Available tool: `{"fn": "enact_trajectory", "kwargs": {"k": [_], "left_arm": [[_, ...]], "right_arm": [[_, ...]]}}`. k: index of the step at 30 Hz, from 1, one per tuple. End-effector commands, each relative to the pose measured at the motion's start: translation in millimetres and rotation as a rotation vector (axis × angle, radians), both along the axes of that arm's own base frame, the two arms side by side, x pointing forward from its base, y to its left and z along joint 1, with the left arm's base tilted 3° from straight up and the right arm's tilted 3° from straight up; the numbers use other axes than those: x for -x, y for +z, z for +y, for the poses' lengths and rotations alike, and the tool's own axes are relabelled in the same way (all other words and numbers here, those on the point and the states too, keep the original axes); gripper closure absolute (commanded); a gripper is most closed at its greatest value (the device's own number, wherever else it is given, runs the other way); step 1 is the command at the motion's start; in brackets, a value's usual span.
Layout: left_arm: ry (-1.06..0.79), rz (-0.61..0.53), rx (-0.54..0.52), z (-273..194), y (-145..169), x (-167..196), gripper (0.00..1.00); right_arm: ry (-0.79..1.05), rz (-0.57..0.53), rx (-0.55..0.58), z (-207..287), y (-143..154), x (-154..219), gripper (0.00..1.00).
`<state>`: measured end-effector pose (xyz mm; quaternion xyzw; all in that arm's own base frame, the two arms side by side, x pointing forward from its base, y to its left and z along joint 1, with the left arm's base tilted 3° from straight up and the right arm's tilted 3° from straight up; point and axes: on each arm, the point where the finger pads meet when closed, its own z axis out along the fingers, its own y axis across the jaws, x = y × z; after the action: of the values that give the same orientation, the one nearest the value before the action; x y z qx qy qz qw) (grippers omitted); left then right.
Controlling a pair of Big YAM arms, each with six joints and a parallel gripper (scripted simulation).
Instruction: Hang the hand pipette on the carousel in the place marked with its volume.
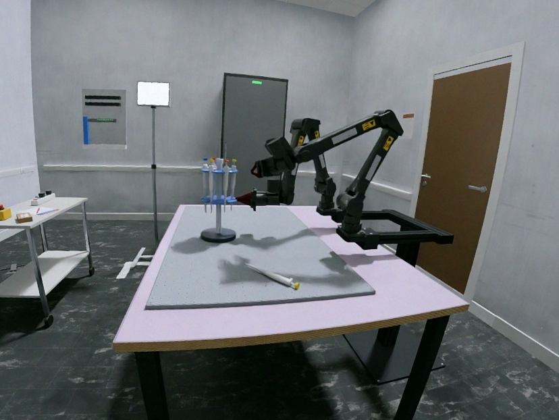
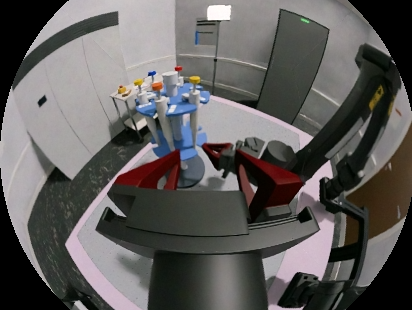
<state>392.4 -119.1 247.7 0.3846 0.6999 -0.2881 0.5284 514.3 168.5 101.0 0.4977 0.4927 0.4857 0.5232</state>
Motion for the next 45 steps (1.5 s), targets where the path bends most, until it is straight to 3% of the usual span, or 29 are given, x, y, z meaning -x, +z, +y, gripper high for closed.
{"fn": "enact_trajectory", "kwargs": {"k": [1, 13, 22, 29, 38, 40, 45], "left_arm": [[0.002, -0.06, -0.01, 2.9, 21.7, -10.3, 0.35], [0.002, -0.06, -0.01, 2.9, 21.7, -10.3, 0.35], [0.002, -0.06, -0.01, 2.9, 21.7, -10.3, 0.35], [0.002, -0.06, -0.01, 2.9, 21.7, -10.3, 0.35], [0.002, -0.06, -0.01, 2.9, 21.7, -10.3, 0.35], [0.012, -0.086, -0.018, 7.2, 36.5, -13.9, 0.35], [0.012, -0.062, -0.017, 7.0, 23.5, -7.4, 0.35]], "right_arm": [[-0.059, -0.037, -0.005, 18.1, 7.2, -4.2, 1.0], [-0.088, -0.052, -0.017, 20.6, 16.7, -3.8, 1.0], [-0.085, -0.052, -0.016, 18.0, 15.0, 0.9, 0.0], [-0.086, -0.068, -0.028, 17.4, 24.7, 1.1, 0.0], [-0.081, -0.056, -0.01, 14.4, 20.5, 34.3, 0.0], [-0.081, -0.061, -0.014, 15.2, 23.6, 44.5, 0.0], [-0.08, -0.061, -0.013, 17.9, 22.6, 68.9, 0.0]]}}
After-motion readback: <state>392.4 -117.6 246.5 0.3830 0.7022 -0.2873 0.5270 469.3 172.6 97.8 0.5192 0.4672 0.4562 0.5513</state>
